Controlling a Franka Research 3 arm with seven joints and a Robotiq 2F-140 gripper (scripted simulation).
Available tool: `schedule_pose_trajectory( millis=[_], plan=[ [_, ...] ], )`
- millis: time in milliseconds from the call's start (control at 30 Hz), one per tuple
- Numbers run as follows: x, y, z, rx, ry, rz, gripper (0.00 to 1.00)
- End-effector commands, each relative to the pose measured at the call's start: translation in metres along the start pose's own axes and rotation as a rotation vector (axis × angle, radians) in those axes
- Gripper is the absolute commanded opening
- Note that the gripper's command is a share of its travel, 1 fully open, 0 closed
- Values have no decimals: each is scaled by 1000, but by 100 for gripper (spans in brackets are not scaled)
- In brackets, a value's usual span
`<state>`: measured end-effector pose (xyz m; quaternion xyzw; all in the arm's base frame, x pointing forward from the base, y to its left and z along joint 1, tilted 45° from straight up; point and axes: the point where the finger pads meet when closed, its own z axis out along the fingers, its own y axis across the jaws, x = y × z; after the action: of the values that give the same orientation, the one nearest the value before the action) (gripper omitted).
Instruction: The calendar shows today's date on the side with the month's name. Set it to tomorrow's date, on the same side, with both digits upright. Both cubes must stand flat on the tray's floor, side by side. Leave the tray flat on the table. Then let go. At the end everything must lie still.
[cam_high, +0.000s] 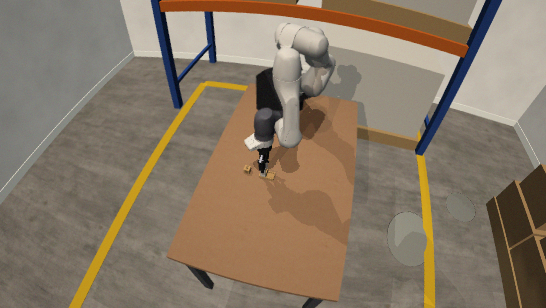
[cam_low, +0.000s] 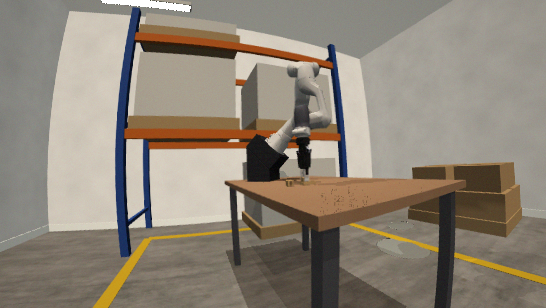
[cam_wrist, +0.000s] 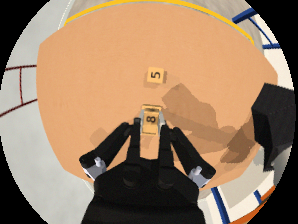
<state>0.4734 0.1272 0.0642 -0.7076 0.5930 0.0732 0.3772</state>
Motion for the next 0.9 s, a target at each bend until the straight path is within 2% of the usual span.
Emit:
schedule_pose_trajectory(
  millis=[0, 433, 633, 700, 867],
  plan=[
    [0, -1, 0, 1, 1, -6, 17],
    [0, -1, -4, 1, 1, -6, 17],
    [0, -1, -24, 1, 1, -6, 17],
    [0, -1, -24, 1, 1, -6, 17],
    [0, -1, -48, 1, 1, -6, 17]
  ],
)
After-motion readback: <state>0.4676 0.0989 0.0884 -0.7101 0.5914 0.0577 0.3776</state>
